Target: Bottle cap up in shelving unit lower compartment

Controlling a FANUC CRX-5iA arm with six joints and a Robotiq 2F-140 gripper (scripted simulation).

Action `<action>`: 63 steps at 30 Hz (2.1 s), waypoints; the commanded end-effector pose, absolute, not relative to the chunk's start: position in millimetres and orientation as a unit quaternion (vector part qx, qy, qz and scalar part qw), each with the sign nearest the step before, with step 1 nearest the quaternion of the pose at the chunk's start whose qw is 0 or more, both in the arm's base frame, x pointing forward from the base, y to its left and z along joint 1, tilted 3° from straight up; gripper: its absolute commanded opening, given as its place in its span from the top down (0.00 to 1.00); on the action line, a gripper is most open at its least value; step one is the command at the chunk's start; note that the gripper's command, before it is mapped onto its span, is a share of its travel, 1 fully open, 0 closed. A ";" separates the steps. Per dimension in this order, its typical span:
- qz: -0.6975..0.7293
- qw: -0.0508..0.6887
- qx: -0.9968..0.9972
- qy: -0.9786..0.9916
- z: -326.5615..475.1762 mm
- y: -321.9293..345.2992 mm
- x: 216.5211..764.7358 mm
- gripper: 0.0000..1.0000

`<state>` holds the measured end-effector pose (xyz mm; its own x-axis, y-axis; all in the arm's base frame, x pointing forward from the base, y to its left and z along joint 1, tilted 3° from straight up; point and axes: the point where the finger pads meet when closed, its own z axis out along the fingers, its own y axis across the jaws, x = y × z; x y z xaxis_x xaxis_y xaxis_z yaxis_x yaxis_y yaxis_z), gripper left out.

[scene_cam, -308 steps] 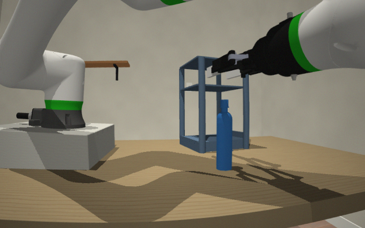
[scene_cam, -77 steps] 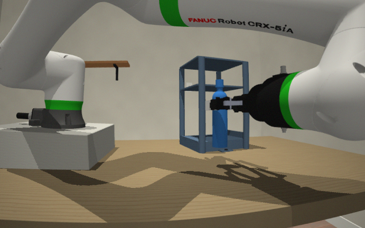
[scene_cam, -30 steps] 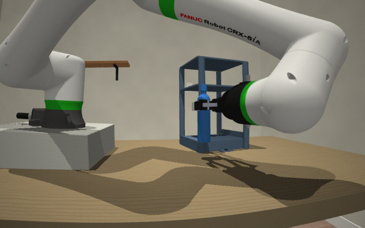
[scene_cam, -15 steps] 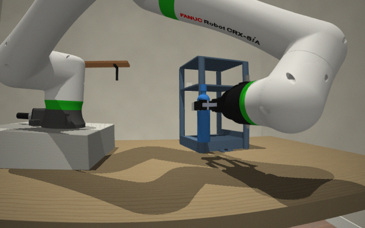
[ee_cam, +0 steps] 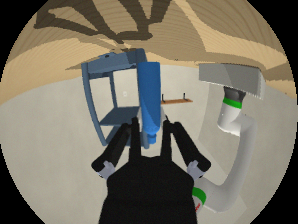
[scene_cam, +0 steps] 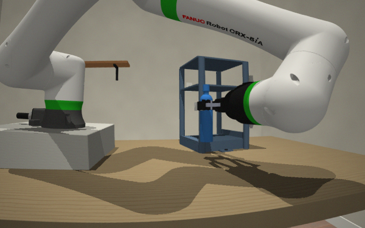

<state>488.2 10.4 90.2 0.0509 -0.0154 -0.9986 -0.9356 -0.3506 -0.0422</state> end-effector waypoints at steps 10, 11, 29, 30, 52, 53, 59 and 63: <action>0.563 0.409 -0.599 0.397 91.3 18.3 509.4 1.00; 0.563 0.409 -0.599 0.397 91.3 18.3 509.4 1.00; 0.563 0.409 -0.599 0.397 93.4 35.4 555.1 1.00; 0.563 0.409 -0.599 0.397 93.5 36.4 557.9 1.00; 0.563 0.409 -0.599 0.397 95.3 51.7 598.5 1.00; 0.563 0.409 -0.599 0.397 95.4 52.0 599.6 1.00; 0.563 0.409 -0.599 0.397 95.6 53.7 604.1 1.00; 0.563 0.409 -0.599 0.397 95.6 54.1 604.9 1.00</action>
<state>604.5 54.0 95.4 0.0507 -0.0155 -0.9986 -0.9356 -0.3506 -0.0421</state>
